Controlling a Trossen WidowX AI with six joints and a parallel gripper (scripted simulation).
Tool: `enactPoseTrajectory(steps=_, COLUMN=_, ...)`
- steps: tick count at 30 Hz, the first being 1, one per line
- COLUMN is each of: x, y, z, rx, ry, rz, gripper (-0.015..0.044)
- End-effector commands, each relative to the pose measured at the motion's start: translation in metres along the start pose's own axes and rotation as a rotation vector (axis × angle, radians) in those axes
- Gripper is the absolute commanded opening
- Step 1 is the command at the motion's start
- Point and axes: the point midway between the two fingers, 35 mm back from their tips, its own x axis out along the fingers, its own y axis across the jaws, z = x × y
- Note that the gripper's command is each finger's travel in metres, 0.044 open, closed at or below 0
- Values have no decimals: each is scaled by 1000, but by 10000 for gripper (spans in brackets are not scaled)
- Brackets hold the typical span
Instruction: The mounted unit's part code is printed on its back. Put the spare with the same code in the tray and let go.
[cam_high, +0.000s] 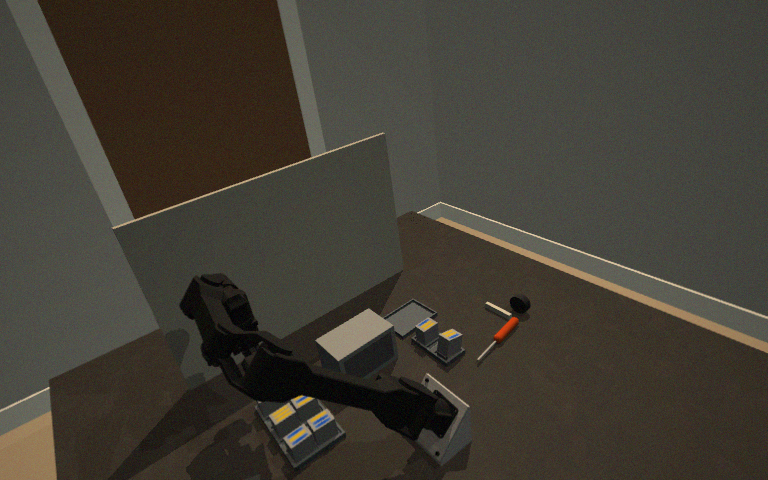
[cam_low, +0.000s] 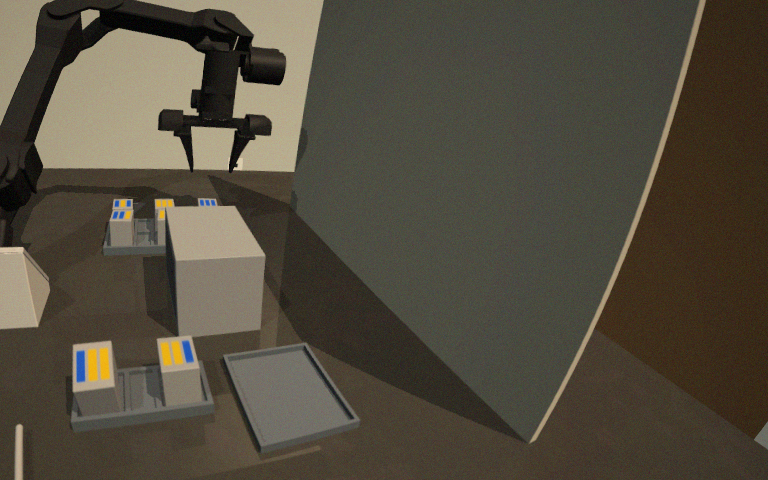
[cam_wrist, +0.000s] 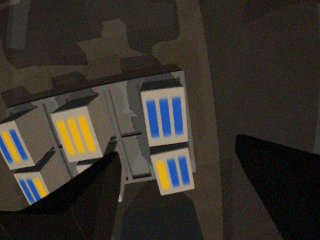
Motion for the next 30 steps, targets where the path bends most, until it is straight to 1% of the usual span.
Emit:
enactPoseTrajectory(steps=1, x=11, y=2, z=1, rx=3, ry=-2, rz=8, gripper=300)
enactPoseTrajectory(steps=9, x=15, y=2, z=0, rx=2, ry=-1, rz=8, gripper=300)
enactPoseTrajectory(steps=30, x=49, y=-1, z=0, rx=1, ry=0, rz=7, gripper=300)
